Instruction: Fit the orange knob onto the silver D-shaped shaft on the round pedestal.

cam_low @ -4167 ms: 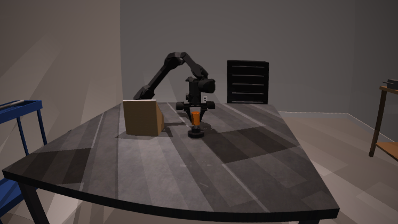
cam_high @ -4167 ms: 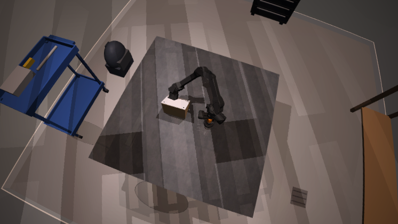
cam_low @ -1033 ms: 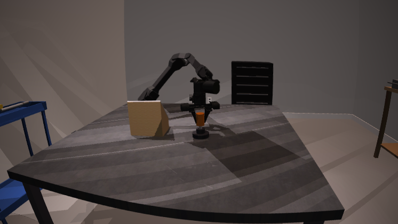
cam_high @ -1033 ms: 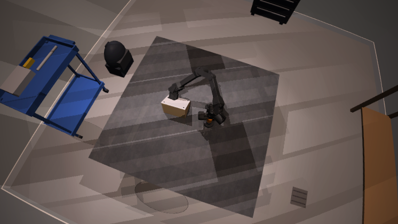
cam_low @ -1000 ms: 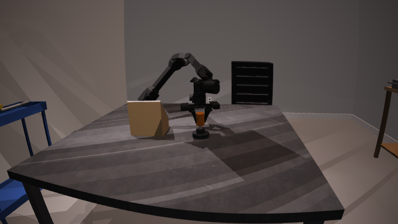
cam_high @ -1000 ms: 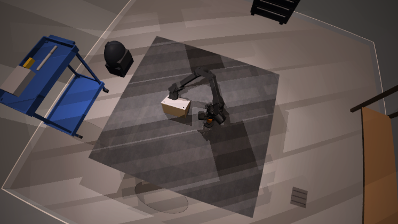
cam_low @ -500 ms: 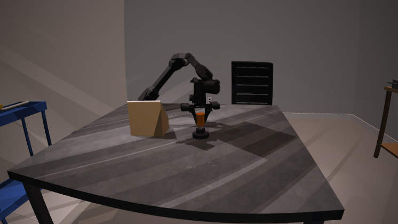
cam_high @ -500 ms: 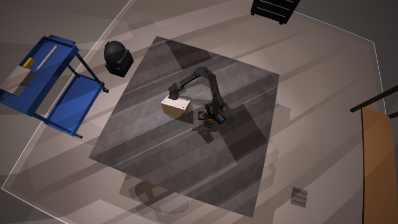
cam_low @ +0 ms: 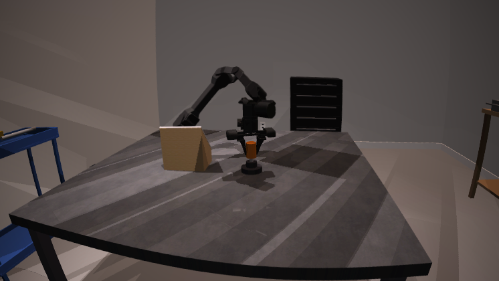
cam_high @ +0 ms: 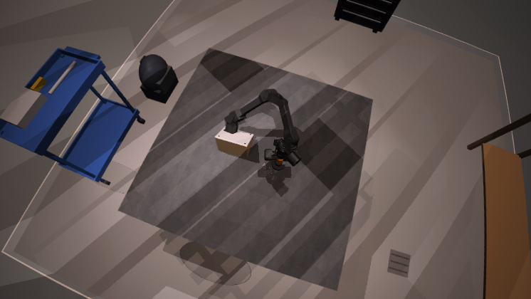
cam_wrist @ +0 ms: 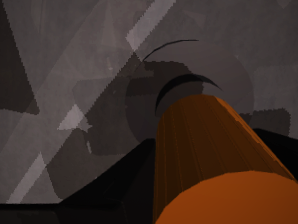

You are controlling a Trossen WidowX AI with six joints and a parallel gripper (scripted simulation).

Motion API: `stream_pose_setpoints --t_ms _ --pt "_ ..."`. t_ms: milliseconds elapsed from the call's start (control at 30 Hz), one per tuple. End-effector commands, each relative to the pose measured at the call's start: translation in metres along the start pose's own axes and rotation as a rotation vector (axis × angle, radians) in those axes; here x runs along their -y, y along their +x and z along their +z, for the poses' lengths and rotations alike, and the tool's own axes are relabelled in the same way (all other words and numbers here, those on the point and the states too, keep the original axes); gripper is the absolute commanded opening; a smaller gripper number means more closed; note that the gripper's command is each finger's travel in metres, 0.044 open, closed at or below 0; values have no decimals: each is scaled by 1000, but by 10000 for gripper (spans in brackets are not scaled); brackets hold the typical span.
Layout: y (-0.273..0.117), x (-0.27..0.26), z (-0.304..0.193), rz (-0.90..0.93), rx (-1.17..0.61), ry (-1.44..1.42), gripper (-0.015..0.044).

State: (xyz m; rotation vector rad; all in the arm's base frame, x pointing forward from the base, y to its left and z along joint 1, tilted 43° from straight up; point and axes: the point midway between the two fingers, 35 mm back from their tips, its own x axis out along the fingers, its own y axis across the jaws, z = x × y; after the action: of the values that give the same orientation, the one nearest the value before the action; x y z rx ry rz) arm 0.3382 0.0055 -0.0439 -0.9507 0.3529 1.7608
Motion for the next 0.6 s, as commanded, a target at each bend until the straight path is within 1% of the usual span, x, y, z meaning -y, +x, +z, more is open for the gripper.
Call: stream_pose_setpoints --t_ms 0,300,433,567 --pt "1 0 0 0 0 -12 0" --pt "1 0 0 0 0 6 0" --pt "1 0 0 0 0 58 0" --pt "2 0 0 0 0 21 0"
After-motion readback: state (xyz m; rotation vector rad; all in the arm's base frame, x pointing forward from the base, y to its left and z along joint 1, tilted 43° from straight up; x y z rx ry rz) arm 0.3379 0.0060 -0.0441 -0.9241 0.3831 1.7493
